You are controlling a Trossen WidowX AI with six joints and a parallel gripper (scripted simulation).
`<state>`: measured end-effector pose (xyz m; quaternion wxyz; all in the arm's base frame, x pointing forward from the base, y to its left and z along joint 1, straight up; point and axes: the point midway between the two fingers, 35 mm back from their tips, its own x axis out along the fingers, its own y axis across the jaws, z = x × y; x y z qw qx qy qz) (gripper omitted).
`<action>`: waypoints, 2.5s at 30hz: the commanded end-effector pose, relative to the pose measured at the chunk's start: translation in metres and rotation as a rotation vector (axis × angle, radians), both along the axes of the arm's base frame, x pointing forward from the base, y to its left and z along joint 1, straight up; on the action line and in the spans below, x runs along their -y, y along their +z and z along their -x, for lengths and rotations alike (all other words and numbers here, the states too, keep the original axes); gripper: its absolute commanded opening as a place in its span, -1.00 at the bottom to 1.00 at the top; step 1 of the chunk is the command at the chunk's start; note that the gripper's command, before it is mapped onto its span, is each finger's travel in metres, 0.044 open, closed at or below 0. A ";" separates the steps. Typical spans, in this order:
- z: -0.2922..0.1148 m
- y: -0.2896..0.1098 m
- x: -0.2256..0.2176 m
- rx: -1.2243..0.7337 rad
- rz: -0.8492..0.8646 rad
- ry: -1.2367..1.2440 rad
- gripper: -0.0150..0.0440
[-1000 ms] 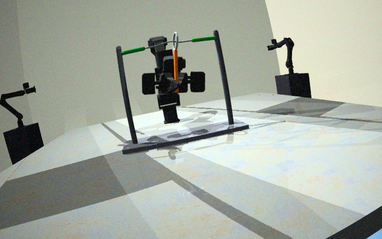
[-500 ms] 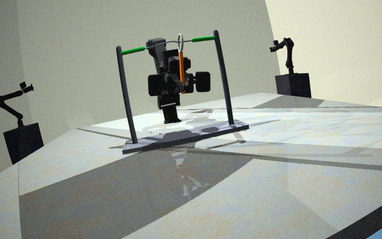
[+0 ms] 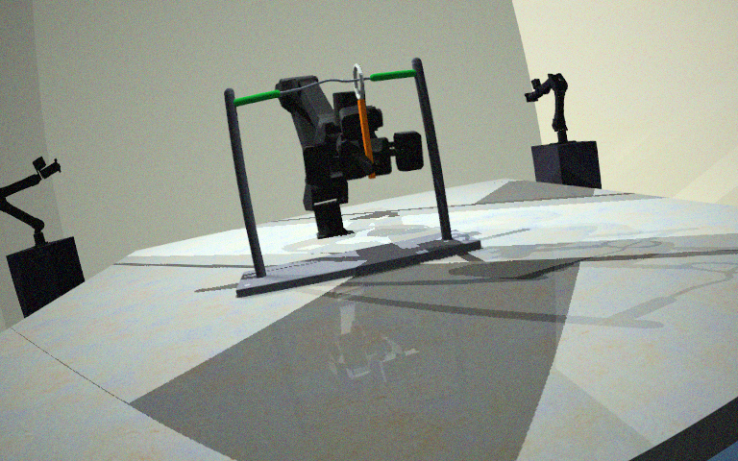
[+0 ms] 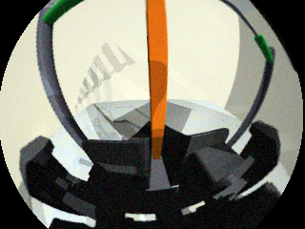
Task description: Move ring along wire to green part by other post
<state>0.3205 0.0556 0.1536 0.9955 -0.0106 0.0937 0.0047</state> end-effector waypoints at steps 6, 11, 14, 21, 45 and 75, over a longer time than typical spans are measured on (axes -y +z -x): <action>-0.002 0.004 -0.011 0.007 -0.027 -0.024 -1.00; -0.002 0.004 -0.018 0.007 -0.031 -0.029 -1.00; -0.002 0.004 -0.021 0.006 -0.032 -0.030 -1.00; -0.002 0.004 -0.028 0.006 -0.033 -0.032 -1.00; -0.002 -0.003 -0.045 0.005 -0.034 -0.035 -1.00; -0.002 -0.015 -0.045 0.005 -0.034 -0.035 -1.00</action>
